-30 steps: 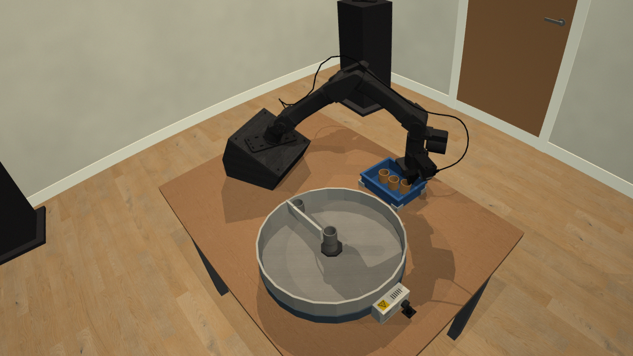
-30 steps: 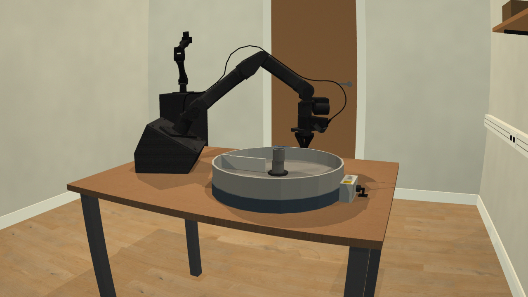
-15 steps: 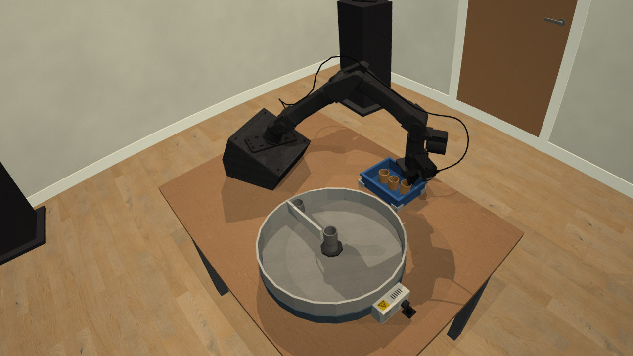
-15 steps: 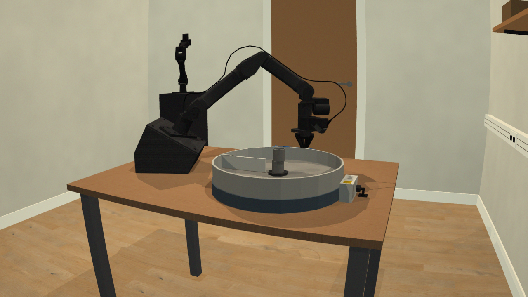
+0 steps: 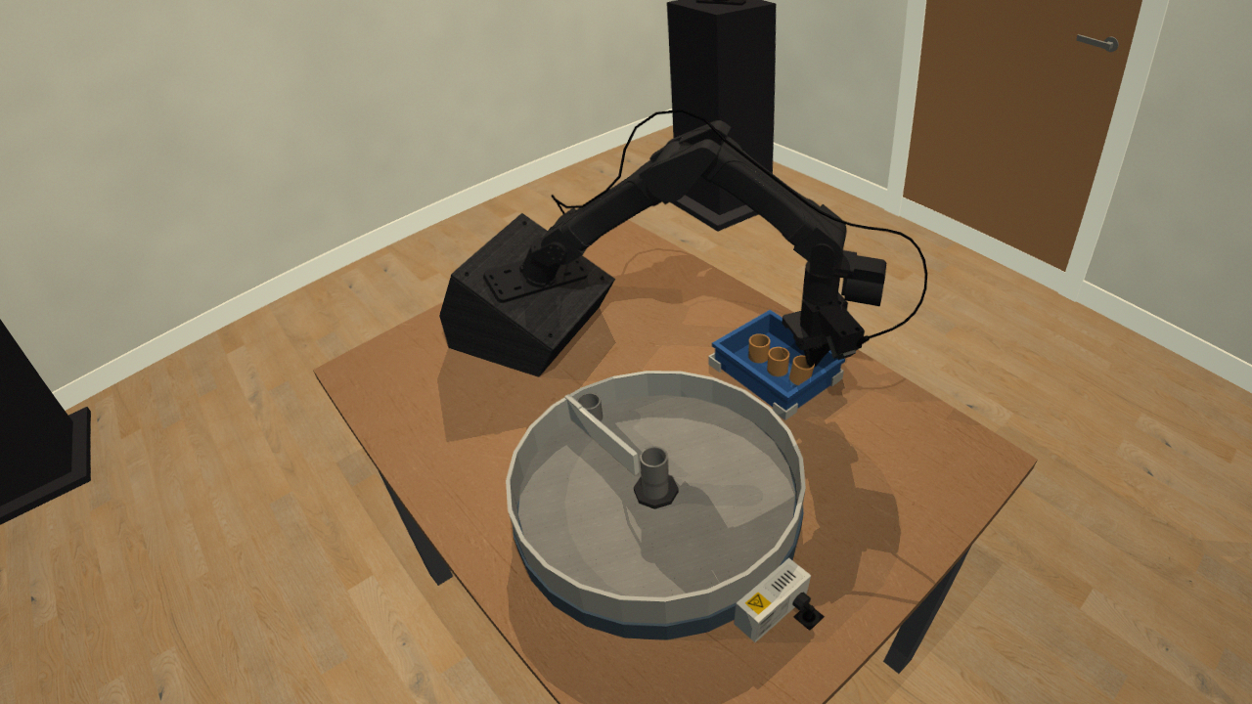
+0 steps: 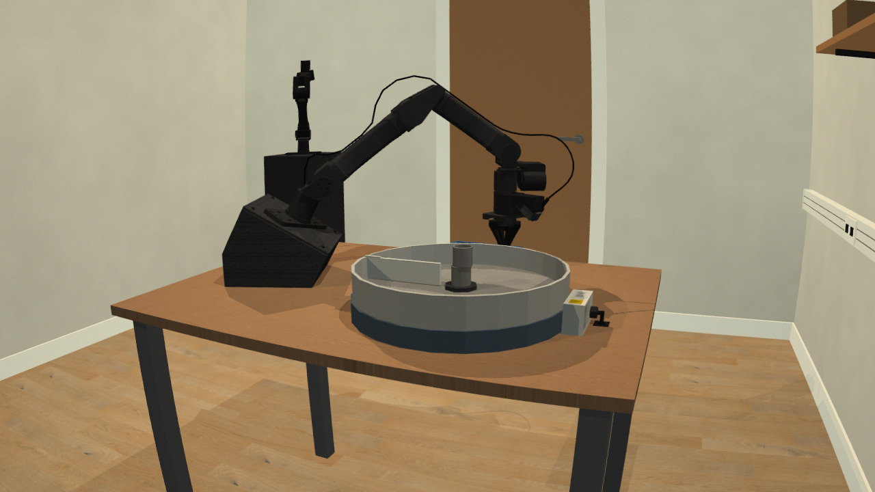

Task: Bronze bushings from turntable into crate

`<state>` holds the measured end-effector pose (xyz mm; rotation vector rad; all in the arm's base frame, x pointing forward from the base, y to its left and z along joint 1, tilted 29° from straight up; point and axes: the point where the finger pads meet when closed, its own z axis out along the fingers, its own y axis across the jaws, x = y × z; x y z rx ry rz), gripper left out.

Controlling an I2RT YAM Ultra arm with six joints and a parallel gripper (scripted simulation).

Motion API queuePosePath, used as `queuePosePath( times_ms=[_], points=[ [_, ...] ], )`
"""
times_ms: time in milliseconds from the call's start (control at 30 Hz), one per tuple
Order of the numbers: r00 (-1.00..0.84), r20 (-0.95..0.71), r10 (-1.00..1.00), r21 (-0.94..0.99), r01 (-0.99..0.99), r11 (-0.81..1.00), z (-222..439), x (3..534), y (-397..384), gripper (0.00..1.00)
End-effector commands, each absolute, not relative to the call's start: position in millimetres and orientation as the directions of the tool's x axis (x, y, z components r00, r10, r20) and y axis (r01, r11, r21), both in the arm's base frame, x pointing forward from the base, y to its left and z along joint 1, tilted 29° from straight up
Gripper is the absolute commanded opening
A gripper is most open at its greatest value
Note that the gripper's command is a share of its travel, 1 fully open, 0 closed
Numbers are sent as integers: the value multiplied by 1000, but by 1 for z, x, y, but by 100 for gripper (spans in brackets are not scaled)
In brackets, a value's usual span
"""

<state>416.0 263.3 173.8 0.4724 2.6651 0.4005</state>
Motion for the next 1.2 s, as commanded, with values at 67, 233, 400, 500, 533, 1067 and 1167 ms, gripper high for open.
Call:
queuePosePath(
  times_ms=[67, 233, 400, 500, 533, 1067, 1167],
  points=[
    [-851, -358, 385, 374, 247, 894, 193, 417, 262, 0],
    [-851, -358, 385, 374, 247, 894, 193, 417, 262, 0],
    [-851, -357, 385, 372, 248, 894, 192, 417, 262, 0],
    [-854, -351, 383, 365, 252, 896, 183, 415, 259, 0],
    [-854, -351, 385, 365, 254, 896, 182, 415, 258, 0],
    [-847, -366, 386, 383, 241, 892, 192, 416, 262, 0],
    [-847, -366, 386, 383, 241, 892, 192, 416, 262, 0]
  ],
)
